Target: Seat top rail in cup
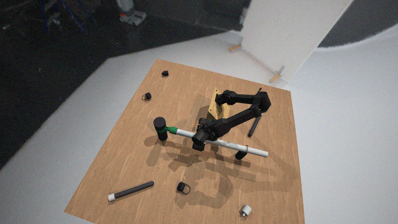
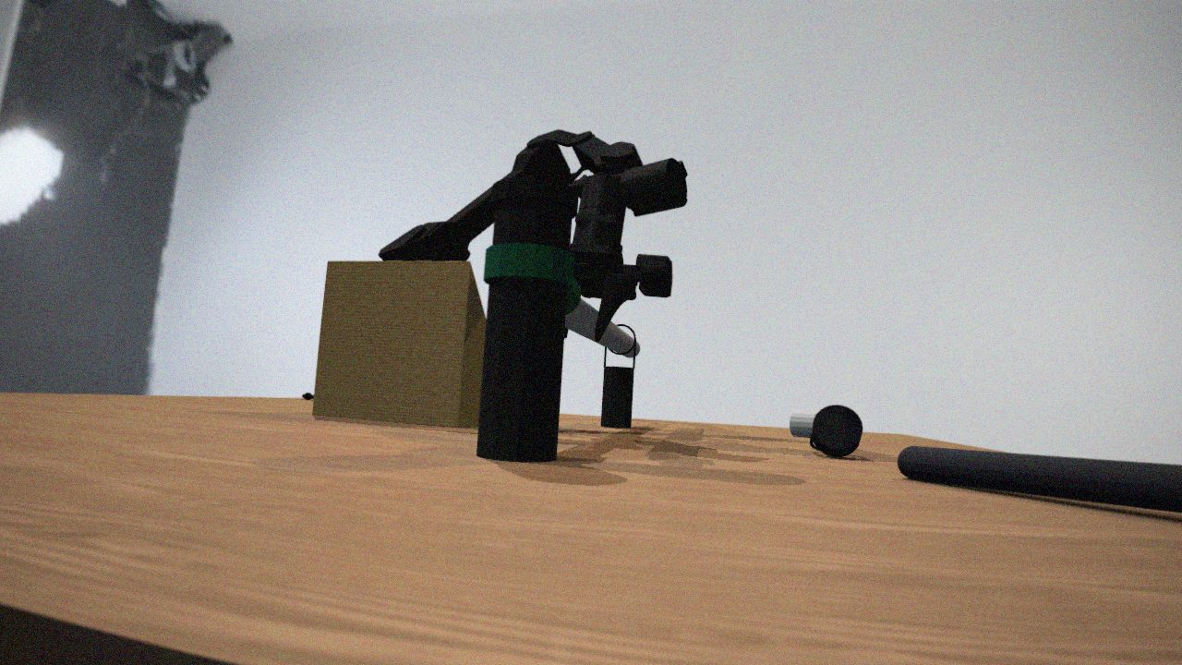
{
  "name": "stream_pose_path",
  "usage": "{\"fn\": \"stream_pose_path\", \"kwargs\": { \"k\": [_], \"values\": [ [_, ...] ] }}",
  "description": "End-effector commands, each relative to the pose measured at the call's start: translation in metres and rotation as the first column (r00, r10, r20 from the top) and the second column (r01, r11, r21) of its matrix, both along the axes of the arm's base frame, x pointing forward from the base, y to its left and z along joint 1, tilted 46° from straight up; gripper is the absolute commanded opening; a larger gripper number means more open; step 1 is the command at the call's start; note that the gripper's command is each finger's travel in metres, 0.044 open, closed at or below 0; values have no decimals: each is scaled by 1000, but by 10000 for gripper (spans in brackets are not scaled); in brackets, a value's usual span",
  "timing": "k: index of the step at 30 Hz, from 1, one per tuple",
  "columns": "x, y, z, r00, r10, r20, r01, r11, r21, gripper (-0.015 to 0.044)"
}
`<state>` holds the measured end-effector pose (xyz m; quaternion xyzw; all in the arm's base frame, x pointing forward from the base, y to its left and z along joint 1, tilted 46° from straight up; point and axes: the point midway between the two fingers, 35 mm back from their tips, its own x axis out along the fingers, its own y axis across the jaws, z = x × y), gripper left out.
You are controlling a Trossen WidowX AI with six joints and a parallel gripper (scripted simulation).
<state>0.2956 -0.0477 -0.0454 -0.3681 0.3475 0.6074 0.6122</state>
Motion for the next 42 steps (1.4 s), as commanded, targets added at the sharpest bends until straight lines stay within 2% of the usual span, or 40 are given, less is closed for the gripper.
{"fn": "stream_pose_path", "kwargs": {
  "k": [1,42],
  "values": [
    [1,-3,1,1000,1,2,-1,1000,-7,0],
    [0,0,0,1000,6,-8,-6,1000,5,0]
  ]
}}
